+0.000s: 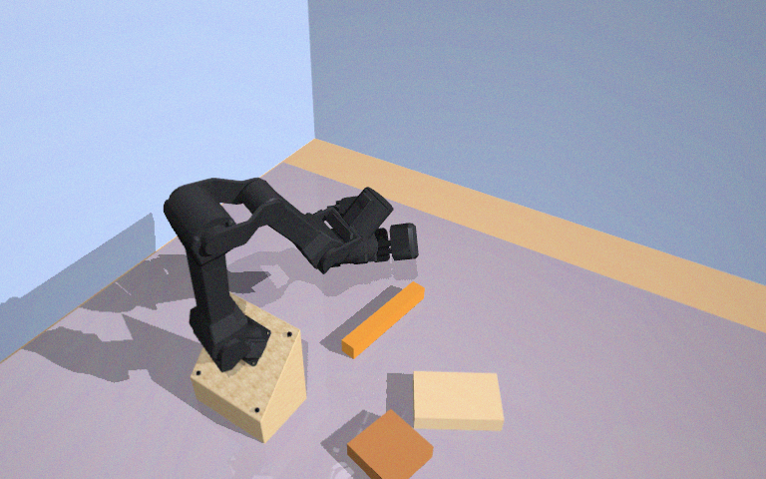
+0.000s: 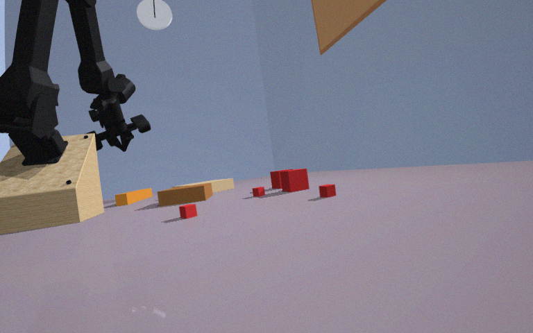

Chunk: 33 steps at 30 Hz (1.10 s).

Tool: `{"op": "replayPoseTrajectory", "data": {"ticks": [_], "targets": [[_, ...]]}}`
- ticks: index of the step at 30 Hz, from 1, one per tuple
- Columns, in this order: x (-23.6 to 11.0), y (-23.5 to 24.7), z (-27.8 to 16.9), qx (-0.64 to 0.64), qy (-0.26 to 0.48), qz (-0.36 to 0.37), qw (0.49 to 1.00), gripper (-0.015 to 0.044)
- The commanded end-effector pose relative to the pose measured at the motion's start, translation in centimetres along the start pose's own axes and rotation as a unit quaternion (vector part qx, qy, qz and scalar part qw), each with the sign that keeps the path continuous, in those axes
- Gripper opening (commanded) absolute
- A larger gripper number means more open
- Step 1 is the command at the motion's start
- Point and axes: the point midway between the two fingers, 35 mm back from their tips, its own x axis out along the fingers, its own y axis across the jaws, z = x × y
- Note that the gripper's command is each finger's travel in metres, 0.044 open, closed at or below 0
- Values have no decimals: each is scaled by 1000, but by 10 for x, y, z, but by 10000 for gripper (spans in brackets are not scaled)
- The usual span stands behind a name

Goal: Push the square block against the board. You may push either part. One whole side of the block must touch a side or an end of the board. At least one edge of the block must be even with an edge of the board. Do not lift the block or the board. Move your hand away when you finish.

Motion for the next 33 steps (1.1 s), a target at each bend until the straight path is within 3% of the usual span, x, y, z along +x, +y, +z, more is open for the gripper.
{"op": "replayPoseTrajectory", "data": {"ticks": [1, 17, 33], "targets": [[-2, -7, -11, 60, 24, -6, 998, 0], [-13, -23, -63, 307, 120, -35, 943, 0], [-33, -30, -115, 525, 210, -89, 820, 0]]}}
